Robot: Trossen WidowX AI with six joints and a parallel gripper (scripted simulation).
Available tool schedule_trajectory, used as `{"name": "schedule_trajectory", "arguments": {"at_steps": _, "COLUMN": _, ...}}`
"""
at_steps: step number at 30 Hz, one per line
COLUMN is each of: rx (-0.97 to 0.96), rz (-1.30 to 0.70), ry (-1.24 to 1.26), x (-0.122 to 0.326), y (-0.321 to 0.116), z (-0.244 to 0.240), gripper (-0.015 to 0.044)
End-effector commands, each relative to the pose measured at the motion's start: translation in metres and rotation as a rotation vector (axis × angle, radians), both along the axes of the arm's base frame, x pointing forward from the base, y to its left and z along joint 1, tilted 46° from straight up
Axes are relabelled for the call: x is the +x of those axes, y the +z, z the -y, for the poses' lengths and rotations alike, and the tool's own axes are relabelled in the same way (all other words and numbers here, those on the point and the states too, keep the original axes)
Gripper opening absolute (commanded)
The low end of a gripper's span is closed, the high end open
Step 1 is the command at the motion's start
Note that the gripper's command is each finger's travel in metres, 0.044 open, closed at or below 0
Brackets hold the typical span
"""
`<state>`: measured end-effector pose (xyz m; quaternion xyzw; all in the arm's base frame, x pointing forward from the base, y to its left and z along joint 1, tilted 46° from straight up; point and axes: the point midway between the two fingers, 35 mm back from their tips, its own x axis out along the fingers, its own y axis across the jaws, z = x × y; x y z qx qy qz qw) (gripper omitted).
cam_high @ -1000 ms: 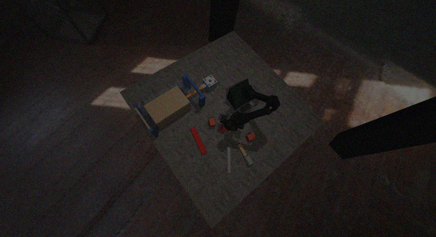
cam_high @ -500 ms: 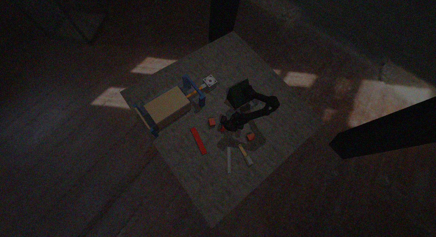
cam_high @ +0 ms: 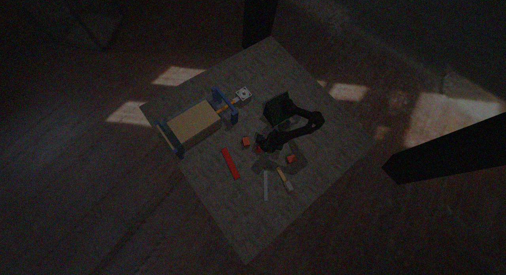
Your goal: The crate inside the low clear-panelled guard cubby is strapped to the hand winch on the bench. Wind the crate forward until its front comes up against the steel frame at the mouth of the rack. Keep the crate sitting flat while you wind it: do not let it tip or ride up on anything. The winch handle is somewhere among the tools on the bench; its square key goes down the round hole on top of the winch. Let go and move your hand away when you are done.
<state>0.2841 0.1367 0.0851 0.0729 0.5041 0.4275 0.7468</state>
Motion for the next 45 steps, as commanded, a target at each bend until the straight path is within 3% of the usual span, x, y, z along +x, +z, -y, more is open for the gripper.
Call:
{"name": "schedule_trajectory", "arguments": {"at_steps": 1, "rx": 0.0, "rz": 0.001, "ry": 0.0, "x": 0.0002, "y": 0.0005, "z": 0.0001, "gripper": 0.03}}
{"name": "schedule_trajectory", "arguments": {"at_steps": 45, "rx": 0.0, "rz": 0.001, "ry": 0.0, "x": 0.0002, "y": 0.0005, "z": 0.0001, "gripper": 0.0}}
